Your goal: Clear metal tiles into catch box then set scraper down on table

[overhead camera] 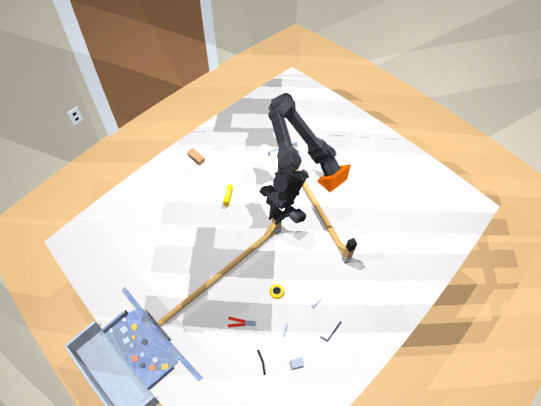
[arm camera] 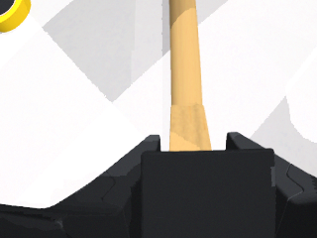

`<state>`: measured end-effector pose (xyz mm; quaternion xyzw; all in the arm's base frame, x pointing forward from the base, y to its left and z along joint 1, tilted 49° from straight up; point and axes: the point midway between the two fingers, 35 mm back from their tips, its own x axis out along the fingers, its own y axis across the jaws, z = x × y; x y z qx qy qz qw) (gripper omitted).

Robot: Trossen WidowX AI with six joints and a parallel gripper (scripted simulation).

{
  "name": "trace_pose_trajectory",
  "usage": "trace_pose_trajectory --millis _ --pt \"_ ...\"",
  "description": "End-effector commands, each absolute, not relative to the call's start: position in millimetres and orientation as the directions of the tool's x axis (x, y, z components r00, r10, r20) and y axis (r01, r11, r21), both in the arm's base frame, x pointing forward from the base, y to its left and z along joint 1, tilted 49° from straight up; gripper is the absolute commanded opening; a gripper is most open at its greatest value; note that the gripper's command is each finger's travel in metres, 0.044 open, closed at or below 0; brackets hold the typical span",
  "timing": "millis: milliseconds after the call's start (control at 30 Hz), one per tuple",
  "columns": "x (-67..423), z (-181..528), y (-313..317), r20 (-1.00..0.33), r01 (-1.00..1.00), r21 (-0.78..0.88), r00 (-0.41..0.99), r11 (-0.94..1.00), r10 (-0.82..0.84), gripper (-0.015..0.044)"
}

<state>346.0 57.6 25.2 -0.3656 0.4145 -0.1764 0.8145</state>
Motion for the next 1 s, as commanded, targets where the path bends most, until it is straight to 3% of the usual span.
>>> trace_pose_trajectory --millis 0,967 --pt "343 29 58 -0.547 -0.02 -0.74 0.599 0.672 -0.585 0.0" --pt "267 28 62 -0.555 -0.03 -0.738 0.595 0.674 -0.581 0.0"
